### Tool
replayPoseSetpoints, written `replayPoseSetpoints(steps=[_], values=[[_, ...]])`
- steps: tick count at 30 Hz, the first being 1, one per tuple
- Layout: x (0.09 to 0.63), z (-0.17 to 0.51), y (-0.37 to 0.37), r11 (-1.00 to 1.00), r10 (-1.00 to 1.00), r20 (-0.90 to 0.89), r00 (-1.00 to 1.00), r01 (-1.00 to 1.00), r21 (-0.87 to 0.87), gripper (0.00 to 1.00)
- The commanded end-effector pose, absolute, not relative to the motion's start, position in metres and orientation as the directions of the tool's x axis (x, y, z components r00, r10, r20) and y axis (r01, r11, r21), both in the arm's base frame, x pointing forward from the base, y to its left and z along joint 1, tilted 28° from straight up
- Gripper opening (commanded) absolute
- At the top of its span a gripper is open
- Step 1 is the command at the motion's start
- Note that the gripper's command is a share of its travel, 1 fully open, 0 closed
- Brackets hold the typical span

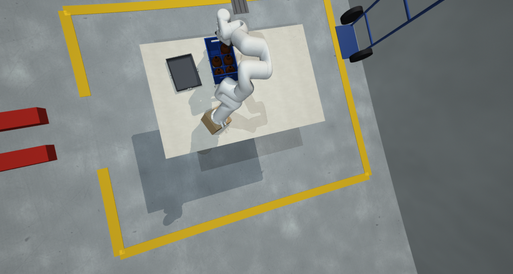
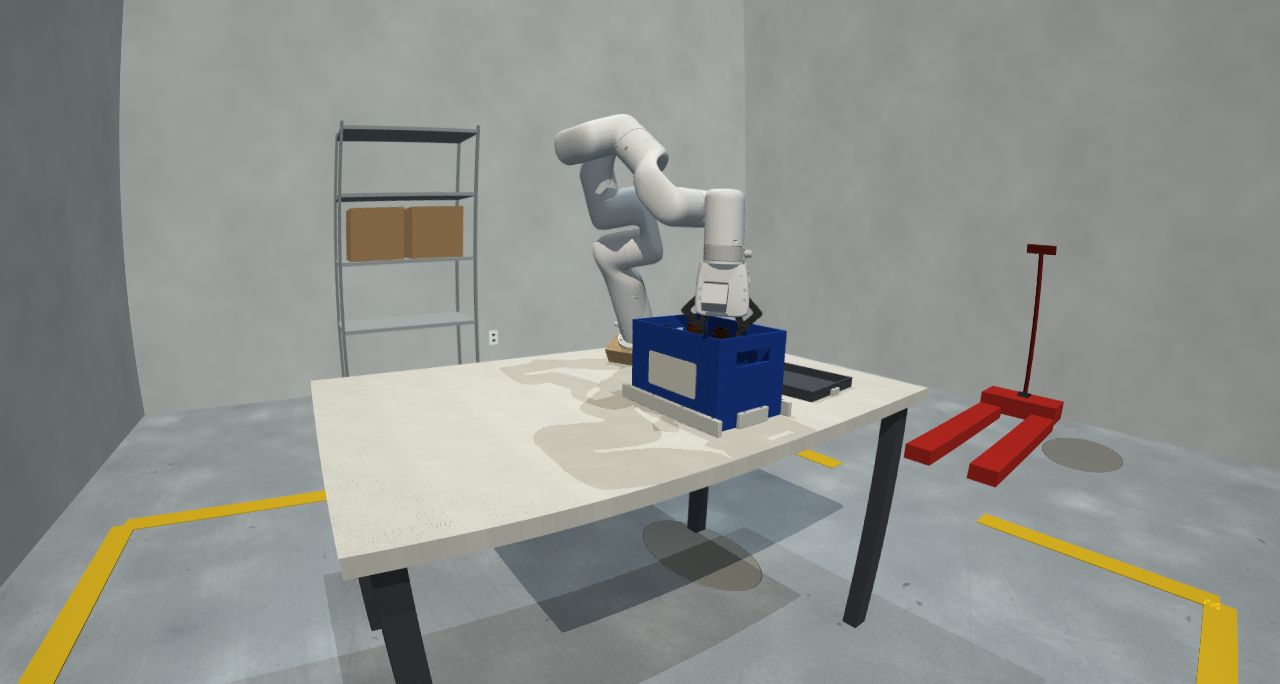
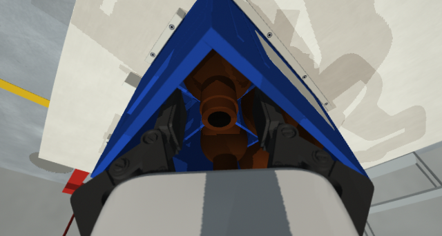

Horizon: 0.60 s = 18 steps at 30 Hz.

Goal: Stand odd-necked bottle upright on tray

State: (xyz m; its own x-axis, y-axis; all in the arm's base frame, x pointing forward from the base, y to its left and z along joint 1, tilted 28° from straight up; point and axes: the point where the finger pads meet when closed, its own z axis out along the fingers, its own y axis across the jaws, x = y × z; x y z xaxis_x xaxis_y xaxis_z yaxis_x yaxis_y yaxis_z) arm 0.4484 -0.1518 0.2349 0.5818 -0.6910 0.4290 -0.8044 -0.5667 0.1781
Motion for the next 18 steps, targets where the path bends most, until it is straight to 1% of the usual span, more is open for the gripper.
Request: replayPoseSetpoints(steps=[1,18], values=[[0.4496,0.2366,-0.1511,-0.568,-0.689,0.432,0.582,-0.804,0.176,0.65],[0.4490,0.2410,-0.1489,-0.568,-0.689,0.432,0.582,-0.804,0.176,0.65]])
